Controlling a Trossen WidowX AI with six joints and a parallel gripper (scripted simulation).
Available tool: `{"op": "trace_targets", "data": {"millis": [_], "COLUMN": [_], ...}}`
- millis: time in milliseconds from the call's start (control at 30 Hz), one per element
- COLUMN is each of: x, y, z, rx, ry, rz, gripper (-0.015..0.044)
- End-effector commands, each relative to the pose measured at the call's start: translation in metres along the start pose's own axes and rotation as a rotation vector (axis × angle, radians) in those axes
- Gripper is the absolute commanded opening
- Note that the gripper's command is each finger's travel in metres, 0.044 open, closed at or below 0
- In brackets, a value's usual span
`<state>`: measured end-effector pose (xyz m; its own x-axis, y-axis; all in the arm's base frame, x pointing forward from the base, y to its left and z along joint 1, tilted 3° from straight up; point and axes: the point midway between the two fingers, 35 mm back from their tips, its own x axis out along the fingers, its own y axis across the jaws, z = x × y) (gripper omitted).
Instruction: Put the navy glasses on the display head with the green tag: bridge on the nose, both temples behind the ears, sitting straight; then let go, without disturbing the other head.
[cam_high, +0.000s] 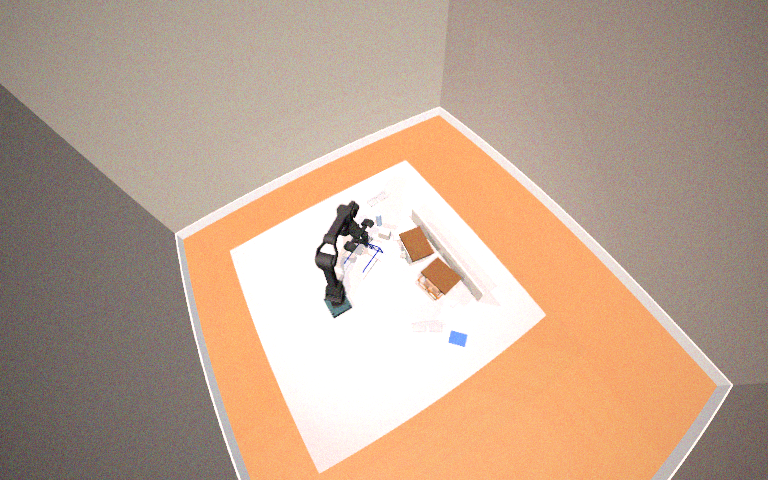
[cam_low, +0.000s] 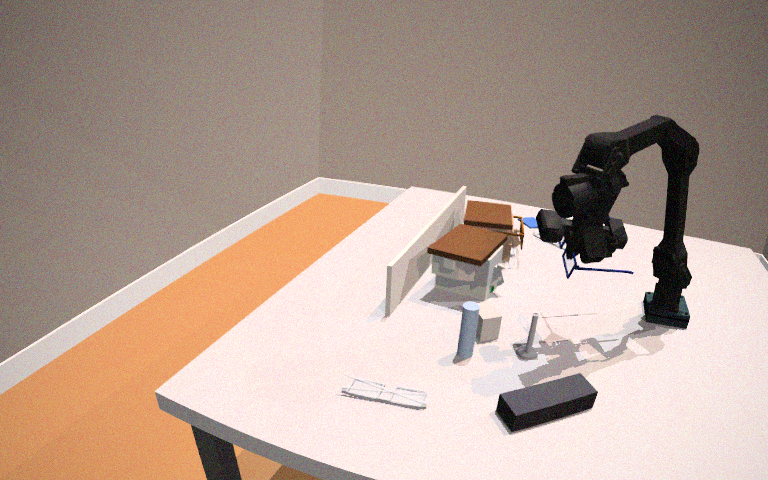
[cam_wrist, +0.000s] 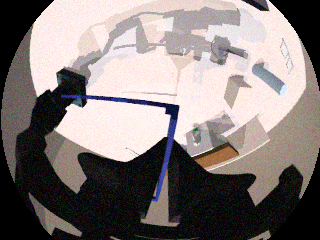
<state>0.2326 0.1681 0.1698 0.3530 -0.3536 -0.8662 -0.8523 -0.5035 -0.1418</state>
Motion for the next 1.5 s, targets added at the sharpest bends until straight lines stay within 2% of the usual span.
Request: {"op": "trace_targets", "data": {"millis": [0,767,1467], "x": [0.005,0.025,0.040], "y": [0.004,0.020,0.036], "z": [-0.004,-0.029,-0.048], "rx": [0.141,1.108,1.986], "ry": [-0.018,-0.072,-0.038], "rz": [0.021,0.165,0.341], "gripper": [0.0000,0.0000,0.0000]}}
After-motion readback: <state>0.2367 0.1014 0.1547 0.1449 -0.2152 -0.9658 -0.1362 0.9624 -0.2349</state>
